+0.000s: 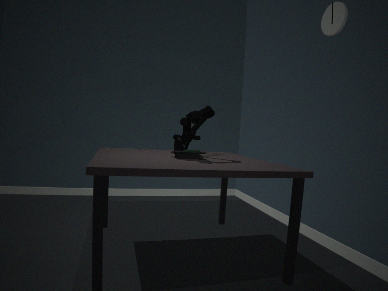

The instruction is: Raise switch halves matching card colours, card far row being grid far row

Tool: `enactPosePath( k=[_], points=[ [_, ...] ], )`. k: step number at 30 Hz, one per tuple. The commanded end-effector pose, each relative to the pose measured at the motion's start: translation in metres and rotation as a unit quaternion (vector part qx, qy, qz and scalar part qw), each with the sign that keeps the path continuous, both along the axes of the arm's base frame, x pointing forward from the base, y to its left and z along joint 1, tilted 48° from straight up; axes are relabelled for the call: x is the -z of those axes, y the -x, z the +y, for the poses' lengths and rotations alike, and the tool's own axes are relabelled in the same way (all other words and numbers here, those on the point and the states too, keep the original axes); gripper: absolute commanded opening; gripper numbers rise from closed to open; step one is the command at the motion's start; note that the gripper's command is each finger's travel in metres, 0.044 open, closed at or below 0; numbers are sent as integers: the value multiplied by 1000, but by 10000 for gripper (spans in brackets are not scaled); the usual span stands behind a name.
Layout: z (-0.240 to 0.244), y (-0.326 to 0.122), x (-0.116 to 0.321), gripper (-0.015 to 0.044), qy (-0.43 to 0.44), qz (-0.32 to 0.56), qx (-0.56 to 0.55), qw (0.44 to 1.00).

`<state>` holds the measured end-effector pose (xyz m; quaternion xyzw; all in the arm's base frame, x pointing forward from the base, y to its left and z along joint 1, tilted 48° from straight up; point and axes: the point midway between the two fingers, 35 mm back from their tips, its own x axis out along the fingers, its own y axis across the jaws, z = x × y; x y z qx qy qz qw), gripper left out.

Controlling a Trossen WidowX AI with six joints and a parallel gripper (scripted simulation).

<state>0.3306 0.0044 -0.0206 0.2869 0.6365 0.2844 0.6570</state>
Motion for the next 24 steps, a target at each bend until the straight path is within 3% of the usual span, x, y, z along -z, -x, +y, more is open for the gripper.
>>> enactPosePath(
  k=[1, 8, 13, 24],
  points=[
    [-34, 0, -29, 0, 4, -12, 9, 1000],
    [-45, 4, -39, 0, 3, -13, 12, 1000],
    [-43, 41, -37, 0, 3, -12, 12, 1000],
    [-17, 40, -13, 0, 2, -4, 2, 1000]
  ],
)
